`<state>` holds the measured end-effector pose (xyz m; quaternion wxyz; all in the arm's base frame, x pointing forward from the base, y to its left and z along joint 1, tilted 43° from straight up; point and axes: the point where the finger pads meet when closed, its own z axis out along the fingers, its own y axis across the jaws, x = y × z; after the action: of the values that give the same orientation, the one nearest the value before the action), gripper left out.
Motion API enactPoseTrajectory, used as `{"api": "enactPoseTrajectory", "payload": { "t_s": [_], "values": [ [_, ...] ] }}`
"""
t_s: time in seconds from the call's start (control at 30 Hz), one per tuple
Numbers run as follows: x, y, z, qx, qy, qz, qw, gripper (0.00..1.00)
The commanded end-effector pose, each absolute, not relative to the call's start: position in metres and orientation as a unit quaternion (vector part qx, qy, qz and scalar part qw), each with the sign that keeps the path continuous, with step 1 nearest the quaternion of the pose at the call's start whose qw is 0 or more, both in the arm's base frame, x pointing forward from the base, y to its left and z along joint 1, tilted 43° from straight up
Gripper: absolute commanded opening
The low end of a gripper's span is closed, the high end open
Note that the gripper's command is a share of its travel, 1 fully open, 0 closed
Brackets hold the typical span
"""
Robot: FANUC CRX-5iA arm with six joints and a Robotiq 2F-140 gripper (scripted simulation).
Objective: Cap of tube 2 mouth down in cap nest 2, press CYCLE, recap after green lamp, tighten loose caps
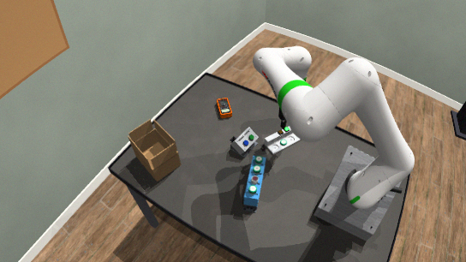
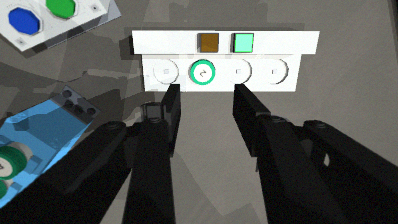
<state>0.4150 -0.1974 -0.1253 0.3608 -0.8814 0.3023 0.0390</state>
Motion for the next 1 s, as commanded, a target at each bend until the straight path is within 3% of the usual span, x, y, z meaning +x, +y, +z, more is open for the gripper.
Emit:
{"api": "enactPoseTrajectory", "payload": {
  "t_s": [0.0,0.97],
  "values": [
    [0.418,-0.189,-0.136,-0.882,0.302,0.038,0.36,0.36],
    [0.433,-0.123,-0.209,-0.882,0.302,0.038,0.36,0.36]
  ]
}}
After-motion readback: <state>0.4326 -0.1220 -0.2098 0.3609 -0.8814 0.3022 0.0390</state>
